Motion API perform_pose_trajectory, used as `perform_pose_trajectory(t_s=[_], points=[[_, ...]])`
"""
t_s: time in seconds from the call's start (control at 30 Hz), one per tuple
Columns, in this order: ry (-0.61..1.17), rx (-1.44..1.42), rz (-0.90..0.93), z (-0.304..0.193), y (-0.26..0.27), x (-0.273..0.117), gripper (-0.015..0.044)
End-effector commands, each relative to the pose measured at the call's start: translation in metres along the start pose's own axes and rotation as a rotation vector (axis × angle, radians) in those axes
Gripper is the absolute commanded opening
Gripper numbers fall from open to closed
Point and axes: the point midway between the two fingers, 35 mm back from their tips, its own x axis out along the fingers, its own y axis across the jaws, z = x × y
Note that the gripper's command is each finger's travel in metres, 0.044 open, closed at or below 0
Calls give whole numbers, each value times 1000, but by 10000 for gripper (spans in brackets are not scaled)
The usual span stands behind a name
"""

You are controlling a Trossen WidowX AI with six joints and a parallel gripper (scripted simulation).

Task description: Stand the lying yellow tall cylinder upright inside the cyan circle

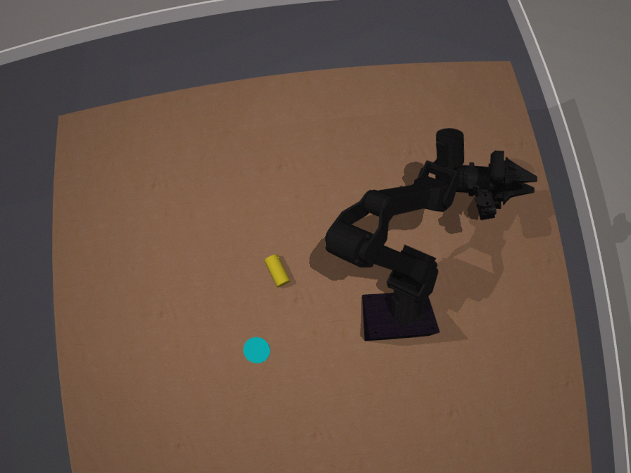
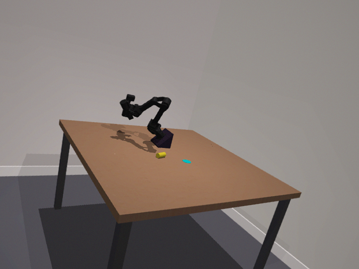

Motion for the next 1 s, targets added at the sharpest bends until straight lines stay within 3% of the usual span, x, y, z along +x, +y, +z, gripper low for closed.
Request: perform_pose_trajectory(t_s=[0.0, 0.43, 0.97], points=[[105, -82, -121, -31, -20, -15, 309], [502, -367, -457, -111, -78, -106, 309], [1107, -734, -709, -146, -101, -276, 309]])
